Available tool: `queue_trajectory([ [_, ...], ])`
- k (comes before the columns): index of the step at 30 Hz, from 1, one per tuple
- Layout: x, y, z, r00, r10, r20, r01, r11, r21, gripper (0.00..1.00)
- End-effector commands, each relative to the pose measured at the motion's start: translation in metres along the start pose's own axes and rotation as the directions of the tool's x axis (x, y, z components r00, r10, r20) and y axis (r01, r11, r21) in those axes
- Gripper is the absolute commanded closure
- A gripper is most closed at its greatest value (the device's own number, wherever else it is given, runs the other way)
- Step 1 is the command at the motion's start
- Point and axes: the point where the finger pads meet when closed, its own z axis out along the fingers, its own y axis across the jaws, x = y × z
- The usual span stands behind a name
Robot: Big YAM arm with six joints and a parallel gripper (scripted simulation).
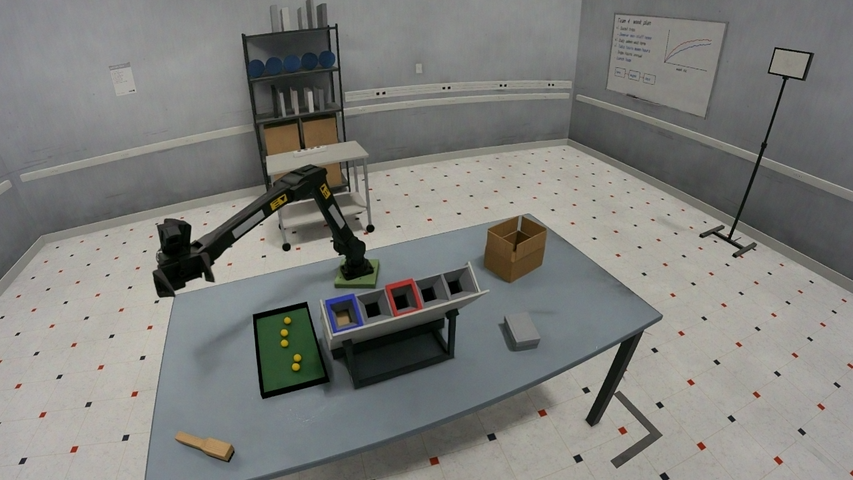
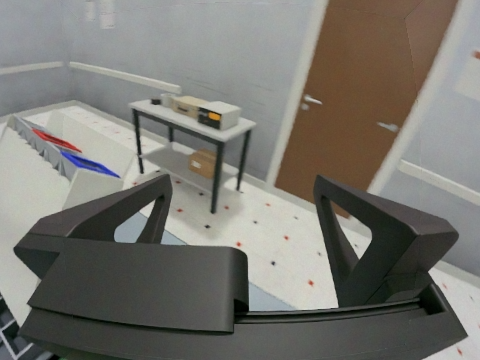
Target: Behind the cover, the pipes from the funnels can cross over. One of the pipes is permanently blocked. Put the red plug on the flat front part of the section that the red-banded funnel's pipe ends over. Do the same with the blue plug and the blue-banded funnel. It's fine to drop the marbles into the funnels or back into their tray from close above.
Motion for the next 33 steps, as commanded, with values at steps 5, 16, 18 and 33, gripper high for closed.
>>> queue_trajectory([
  [5, -0.019, 0.080, 0.178, 0.999, -0.020, 0.050, 0.032, 0.967, -0.251, 0.00],
  [16, -0.034, 0.157, 0.151, 0.998, -0.011, 0.055, 0.025, 0.968, -0.250, 0.00],
  [18, -0.038, 0.174, 0.140, 0.998, -0.010, 0.055, 0.023, 0.970, -0.242, 0.00],
  [33, -0.056, 0.278, 0.094, 0.999, 0.008, 0.049, 0.003, 0.976, -0.218, 0.00],
])
